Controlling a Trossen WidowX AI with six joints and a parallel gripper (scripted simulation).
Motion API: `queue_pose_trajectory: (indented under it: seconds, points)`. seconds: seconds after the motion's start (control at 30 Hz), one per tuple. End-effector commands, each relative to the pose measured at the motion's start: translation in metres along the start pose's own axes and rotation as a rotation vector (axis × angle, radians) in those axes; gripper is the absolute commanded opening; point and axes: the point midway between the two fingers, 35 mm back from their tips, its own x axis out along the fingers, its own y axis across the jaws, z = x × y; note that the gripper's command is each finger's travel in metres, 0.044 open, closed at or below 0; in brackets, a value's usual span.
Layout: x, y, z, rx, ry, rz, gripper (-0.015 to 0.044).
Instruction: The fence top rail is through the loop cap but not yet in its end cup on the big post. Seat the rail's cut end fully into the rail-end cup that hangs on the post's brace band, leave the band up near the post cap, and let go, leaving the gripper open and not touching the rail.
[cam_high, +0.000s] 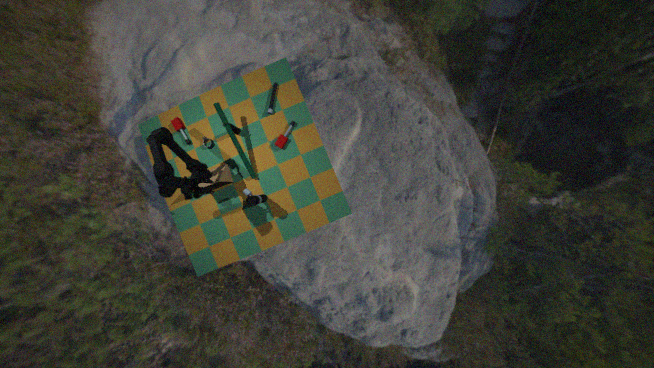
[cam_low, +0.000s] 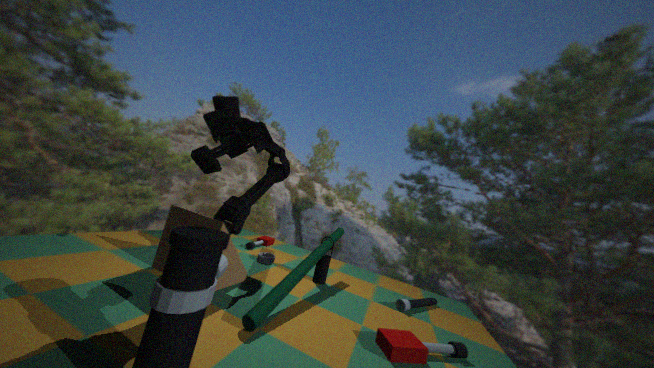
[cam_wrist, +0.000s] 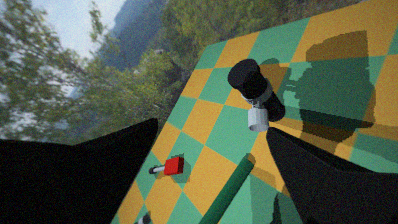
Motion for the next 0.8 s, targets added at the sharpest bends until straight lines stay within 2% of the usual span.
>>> queue_pose_trajectory:
  seconds: [0.0, 0.37, 0.77]
  points:
    - [0.043, 0.033, -0.049, -0.474, 0.282, -0.037, 0.0440]
    - [0.082, 0.069, -0.136, -1.100, 0.691, 0.079, 0.0440]
    - [0.083, 0.069, -0.138, -1.131, 0.705, 0.088, 0.0440]
